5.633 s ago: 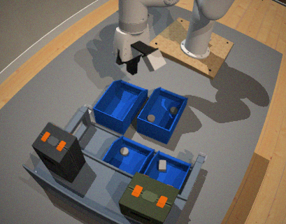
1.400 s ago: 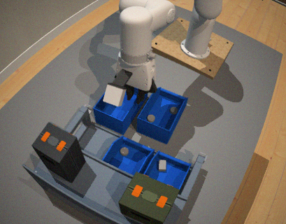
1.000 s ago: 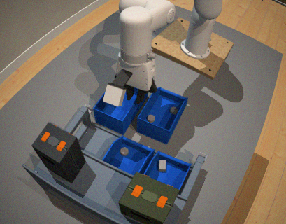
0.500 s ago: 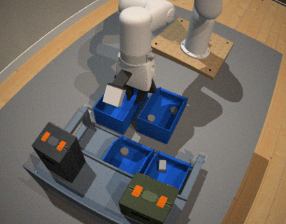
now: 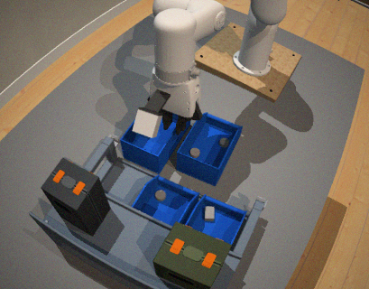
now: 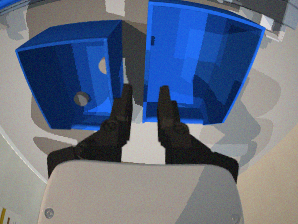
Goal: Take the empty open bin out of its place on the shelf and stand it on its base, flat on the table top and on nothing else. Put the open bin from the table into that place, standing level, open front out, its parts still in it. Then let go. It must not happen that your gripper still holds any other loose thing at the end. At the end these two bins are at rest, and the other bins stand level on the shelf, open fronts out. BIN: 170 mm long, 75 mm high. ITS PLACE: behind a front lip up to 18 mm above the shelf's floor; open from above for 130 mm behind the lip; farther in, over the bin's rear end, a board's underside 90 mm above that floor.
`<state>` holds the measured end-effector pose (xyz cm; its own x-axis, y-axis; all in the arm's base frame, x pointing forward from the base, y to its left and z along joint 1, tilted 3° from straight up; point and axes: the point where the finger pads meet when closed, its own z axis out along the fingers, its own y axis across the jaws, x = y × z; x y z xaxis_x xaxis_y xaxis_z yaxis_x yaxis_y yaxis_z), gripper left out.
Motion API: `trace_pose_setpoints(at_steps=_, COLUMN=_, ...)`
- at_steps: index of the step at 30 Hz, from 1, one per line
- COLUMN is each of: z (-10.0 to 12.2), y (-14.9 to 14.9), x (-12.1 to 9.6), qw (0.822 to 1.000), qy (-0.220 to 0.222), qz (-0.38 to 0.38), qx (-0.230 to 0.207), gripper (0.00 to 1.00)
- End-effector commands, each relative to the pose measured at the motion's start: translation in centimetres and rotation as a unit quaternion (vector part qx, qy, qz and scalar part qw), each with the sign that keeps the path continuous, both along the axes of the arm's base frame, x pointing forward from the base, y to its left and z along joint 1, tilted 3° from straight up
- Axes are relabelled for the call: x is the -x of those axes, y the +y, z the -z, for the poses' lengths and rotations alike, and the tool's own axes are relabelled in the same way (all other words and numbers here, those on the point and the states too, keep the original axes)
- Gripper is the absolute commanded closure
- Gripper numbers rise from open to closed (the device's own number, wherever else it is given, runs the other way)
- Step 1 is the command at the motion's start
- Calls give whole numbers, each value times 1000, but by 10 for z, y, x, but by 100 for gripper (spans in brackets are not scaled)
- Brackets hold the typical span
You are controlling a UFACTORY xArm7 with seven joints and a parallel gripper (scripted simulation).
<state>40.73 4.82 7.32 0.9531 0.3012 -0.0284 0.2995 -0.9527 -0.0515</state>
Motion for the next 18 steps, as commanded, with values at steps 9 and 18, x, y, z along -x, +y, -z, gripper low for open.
trace_pose_setpoints(at_steps=9, z=4, y=0, x=-1, qw=1000, qy=-2, qz=0, qx=0, gripper=74)
trace_pose_setpoints(at_steps=18, z=12, y=1, x=-1, qw=1000, qy=-2, qz=0, qx=0, gripper=74)
